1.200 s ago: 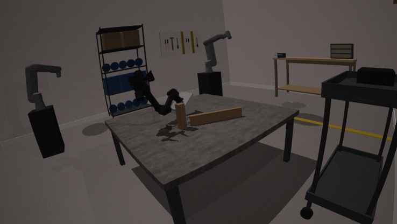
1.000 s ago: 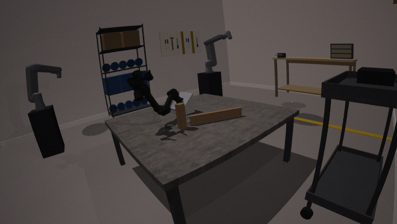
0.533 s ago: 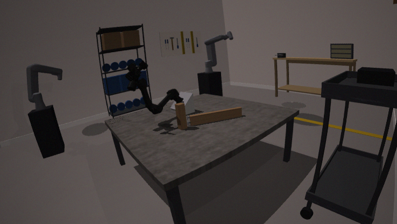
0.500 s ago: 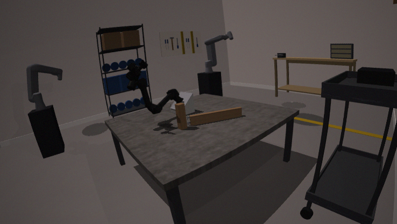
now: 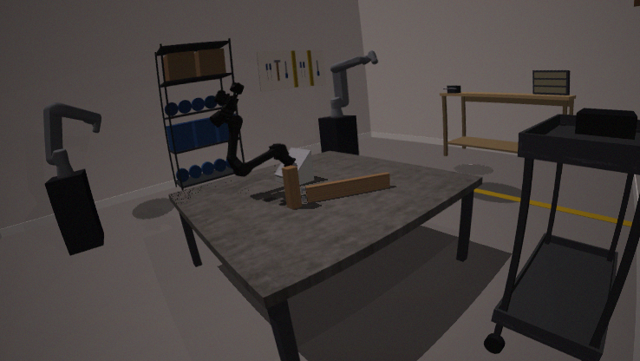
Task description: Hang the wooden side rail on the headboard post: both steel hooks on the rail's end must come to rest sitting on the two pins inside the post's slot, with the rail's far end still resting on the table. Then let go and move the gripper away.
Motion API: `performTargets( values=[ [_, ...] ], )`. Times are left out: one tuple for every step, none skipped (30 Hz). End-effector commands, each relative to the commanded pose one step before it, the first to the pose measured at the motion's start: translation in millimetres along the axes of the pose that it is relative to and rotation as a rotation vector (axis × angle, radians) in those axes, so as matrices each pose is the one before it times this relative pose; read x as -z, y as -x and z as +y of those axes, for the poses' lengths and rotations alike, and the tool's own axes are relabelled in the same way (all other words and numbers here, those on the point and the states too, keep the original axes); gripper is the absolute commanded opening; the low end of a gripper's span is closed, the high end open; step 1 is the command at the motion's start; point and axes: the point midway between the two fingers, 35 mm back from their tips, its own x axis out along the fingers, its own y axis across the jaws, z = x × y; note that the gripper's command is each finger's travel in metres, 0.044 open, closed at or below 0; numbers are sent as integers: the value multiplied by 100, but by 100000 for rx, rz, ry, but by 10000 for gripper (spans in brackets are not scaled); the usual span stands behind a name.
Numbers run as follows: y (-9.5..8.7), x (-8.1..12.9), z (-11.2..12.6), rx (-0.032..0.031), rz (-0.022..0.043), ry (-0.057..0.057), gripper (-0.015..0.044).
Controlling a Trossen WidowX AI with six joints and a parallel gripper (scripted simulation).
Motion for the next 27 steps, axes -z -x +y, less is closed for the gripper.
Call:
performTargets(
  values=[
    [-367, 2035, 2036, 3326, 2462, -11358, 440],
    [-119, 567, 315, 1072, 549, -3120, 440],
    [-133, 593, 269, 1133, 532, -3137, 440],
    [-146, 615, 221, 1195, 509, -3155, 440],
    [-160, 634, 172, 1257, 481, -3172, 440],
    [-173, 649, 122, 1319, 447, -3191, 440],
    [-186, 660, 71, 1380, 408, -3211, 440],
    [-199, 667, 19, 1440, 364, -3231, 440],
    [-211, 670, -33, 1498, 314, -3251, 440],
    [-223, 670, -85, 1554, 259, -3272, 440],
    [-236, 665, -137, 1608, 199, -3294, 440],
    [-247, 657, -189, 1660, 133, -3315, 440],
    [-259, 645, -239, 1708, 63, -3338, 440],
    [-270, 630, -289, 1752, -12, -3361, 440],
    [-314, 613, -372, 1897, -229, -2919, 440],
    [-326, 591, -419, 1934, -302, -2949, 440],
    [-338, 565, -465, 1968, -380, -2978, 440],
    [-350, 536, -509, 1998, -462, -3007, 440],
    [-361, 504, -551, 2024, -547, -3037, 440],
    [-373, 470, -591, 2046, -636, -3067, 440],
    [-383, 432, -629, 2062, -728, -3098, 440],
    [-394, 392, -663, 2074, -822, -3130, 440],
    [-404, 350, -695, 2081, -920, -3161, 440],
    [-414, 306, -724, 2083, -1019, -3194, 440],
    [-355, 277, -673, 1912, -901, -3665, 440],
    [-363, 233, -695, 1899, -1008, -3693, 440],
    [-370, 187, -713, 1876, -1114, -3717, 440]
  ],
)
